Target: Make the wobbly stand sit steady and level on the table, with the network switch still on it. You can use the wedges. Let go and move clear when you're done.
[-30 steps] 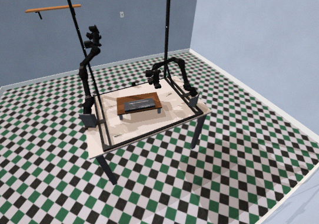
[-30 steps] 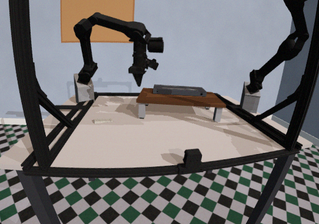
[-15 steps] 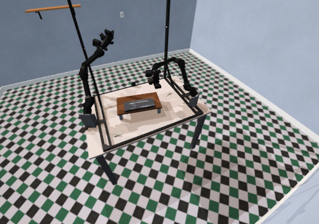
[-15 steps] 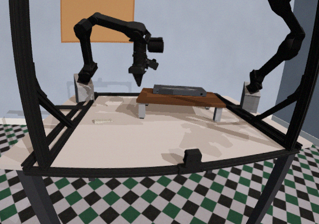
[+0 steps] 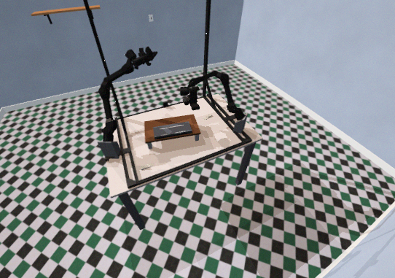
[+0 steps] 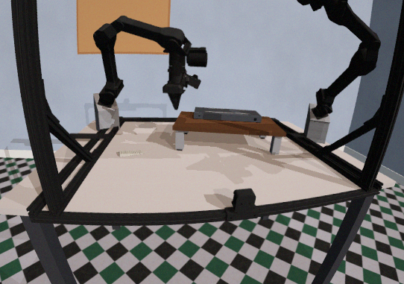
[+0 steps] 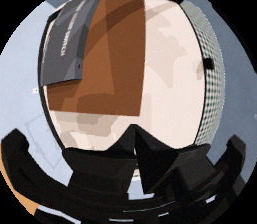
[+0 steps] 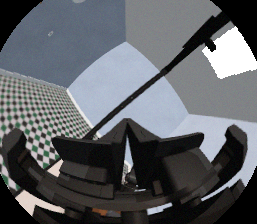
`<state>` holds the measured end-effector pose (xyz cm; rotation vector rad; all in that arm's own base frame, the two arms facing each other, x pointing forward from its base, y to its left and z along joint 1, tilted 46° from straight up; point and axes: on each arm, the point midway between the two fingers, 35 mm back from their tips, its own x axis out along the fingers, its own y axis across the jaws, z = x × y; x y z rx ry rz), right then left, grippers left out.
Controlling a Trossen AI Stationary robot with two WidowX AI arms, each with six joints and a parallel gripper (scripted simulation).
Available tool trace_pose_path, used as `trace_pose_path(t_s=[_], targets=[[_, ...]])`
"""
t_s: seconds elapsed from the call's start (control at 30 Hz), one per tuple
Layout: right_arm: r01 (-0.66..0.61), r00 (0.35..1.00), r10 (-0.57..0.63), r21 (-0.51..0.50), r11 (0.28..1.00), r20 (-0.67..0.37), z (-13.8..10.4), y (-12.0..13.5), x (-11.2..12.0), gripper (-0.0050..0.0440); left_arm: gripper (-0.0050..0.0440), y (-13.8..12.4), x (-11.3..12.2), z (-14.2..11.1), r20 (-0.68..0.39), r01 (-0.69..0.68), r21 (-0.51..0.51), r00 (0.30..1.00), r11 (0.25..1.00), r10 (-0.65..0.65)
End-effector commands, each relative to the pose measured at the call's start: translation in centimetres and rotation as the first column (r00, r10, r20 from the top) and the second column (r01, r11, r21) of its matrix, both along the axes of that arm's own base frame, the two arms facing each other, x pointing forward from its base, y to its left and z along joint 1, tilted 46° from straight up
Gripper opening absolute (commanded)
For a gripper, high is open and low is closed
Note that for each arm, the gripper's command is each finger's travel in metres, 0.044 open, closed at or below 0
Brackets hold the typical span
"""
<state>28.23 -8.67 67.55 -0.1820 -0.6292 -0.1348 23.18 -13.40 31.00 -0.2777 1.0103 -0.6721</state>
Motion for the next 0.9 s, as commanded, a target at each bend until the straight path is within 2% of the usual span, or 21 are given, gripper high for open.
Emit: trace_pose_path(t_s=[0.0, 0.23, 0.4, 0.57, 0.8, 0.87], targets=[[-0.043, 0.970, 0.058, 0.067, 0.997, -0.235, -6.4, -0.8, 4.5, 0.0000, 0.0000, 0.0, 0.0, 0.0, 0.000, 0.000, 0.000, 1.000, 1.000, 0.000], [-0.043, 0.966, 0.062, 0.080, 0.996, -0.251, -6.8, -1.1, 5.0, 0.0000, 0.0000, 0.0, 0.0, 0.0, 0.000, 0.000, 0.000, 1.000, 1.000, 0.000], [-0.085, 0.858, 0.165, 0.183, 0.979, -0.486, -14.4, -0.9, 8.0, 0.0000, 0.0000, 0.0, 0.0, 0.0, 0.000, 0.000, 0.000, 1.000, 1.000, 0.000], [-0.102, 0.690, 0.289, 0.306, 0.946, -0.664, -22.1, 0.1, 9.3, 0.0000, 0.0000, 0.0, 0.0, 0.0, 0.000, 0.000, 0.000, 1.000, 1.000, 0.000], [-0.096, 0.681, 0.295, 0.318, 0.943, -0.670, -22.4, 0.1, 9.3, 0.0000, 0.0000, 0.0, 0.0, 0.0, 0.000, 0.000, 0.000, 1.000, 1.000, 0.000], [-0.093, 0.599, 0.349, 0.370, 0.924, -0.721, -25.4, 0.7, 9.3, 0.0000, 0.0000, 0.0, 0.0, 0.0, 0.000, 0.000, 0.000, 1.000, 1.000, 0.000]])
